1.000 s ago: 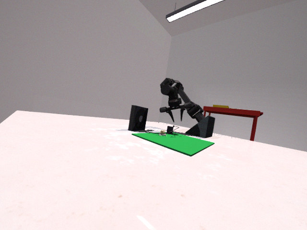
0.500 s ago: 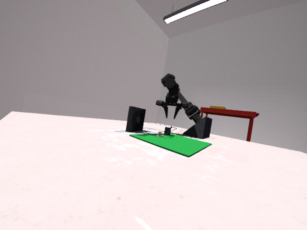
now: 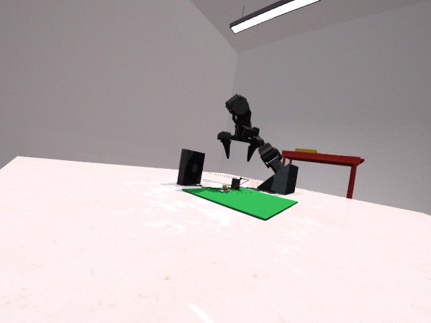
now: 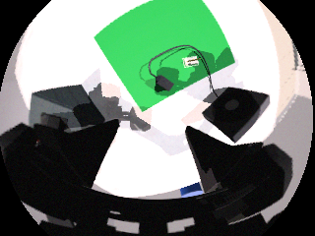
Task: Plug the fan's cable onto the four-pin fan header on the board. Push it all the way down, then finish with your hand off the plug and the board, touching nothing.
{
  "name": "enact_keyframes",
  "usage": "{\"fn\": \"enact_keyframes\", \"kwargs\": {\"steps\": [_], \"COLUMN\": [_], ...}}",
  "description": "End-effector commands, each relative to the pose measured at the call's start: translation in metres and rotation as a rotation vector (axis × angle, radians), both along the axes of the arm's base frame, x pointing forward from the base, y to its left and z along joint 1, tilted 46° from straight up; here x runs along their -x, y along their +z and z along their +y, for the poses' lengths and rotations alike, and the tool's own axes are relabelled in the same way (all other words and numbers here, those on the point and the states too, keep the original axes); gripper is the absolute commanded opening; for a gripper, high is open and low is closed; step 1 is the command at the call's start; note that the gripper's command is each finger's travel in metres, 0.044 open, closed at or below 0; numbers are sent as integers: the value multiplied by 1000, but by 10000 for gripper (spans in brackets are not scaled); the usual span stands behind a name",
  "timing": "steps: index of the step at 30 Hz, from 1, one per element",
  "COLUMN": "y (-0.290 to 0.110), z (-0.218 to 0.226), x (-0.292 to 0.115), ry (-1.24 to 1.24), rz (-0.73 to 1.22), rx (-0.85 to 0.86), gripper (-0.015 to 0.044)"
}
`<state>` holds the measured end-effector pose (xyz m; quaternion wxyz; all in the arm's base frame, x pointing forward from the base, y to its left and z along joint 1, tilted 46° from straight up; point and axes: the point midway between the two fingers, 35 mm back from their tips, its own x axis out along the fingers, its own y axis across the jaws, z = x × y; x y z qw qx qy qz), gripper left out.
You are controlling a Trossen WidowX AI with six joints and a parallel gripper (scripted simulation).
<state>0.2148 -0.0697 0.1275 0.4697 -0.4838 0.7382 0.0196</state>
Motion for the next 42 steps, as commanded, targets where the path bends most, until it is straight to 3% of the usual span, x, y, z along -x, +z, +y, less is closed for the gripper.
{"fn": "enact_keyframes", "kwargs": {"steps": [1,6,8,20,30,42], "y": [9,15,16,14,-52,-60], "z": [20,45,48,47,-22,-29], "x": [-26,-50,-53,-53,-46,-45], "ry": [355,741,792,792,790,790], "rz": [342,718,768,768,767,767], "rx": [-42,-77,-81,-81,-77,-77], "gripper": [440,440,440,440,440,440]}}
